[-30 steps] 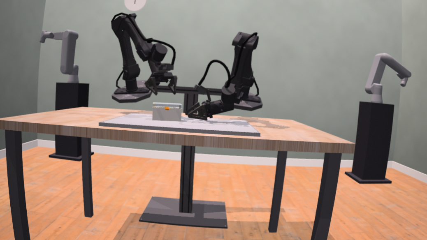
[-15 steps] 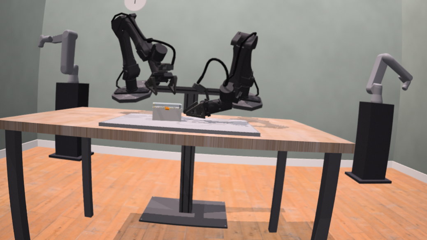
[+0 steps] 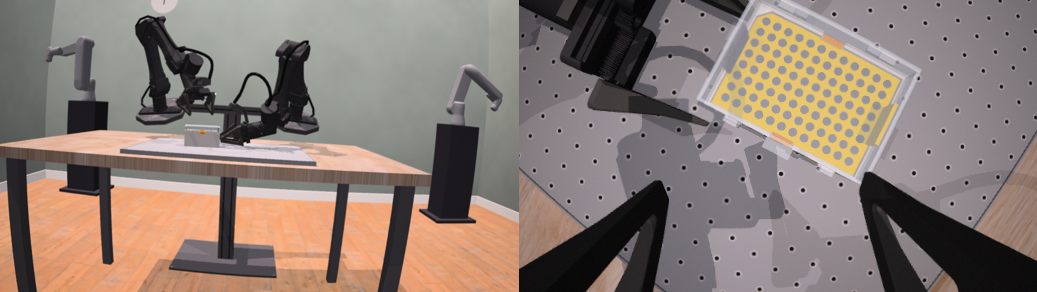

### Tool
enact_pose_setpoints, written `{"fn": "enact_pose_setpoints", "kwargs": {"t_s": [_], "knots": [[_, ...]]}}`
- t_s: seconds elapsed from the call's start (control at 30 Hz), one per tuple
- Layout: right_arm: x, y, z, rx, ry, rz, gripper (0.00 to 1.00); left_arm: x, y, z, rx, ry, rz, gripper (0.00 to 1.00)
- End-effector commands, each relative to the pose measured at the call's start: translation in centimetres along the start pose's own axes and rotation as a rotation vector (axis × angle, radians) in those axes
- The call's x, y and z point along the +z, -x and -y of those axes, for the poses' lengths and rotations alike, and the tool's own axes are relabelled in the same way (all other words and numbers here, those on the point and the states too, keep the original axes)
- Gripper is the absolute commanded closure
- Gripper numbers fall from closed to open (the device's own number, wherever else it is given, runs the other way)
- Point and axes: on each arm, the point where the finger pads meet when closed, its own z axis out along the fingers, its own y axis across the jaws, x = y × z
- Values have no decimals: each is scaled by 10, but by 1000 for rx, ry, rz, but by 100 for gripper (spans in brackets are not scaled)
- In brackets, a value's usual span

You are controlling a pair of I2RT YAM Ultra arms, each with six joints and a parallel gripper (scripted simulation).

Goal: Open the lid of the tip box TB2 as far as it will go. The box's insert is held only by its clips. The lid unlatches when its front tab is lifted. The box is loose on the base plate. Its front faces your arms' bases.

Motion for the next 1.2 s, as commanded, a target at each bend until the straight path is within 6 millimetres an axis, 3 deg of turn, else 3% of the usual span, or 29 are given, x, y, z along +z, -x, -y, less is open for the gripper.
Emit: {"fn": "enact_pose_setpoints", "kwargs": {"t_s": [0.0, 0.2, 0.6, 0.67, 0.8, 1.0, 1.07, 1.17], "knots": [[-1, 2, -1, -3, 1, 7, 0, 11, 13, -4, 30, -1, 39, 0], [-1, 2, -1, -3, 1, 7, 0, 20, 13, -5, 29, 4, 36, 0], [-1, 2, -1, -3, 1, 7, 0, 20, 13, -4, 31, -1, 39, 0], [-2, -8, 0, -2, -18, -29, 0, 17, 11, -3, 24, -2, 29, 0], [-20, -16, -1, -8, -77, -62, 0, 17, 11, -3, 24, -2, 29, 0], [-83, -5, -15, -46, -141, 8, 0, 17, 11, -3, 24, -2, 29, 0], [-83, -5, -15, -46, -141, 8, 0, 17, 11, -3, 24, -2, 29, 0], [-113, 0, -27, -72, -125, 73, 0, 17, 11, -3, 24, -2, 29, 0]]}}
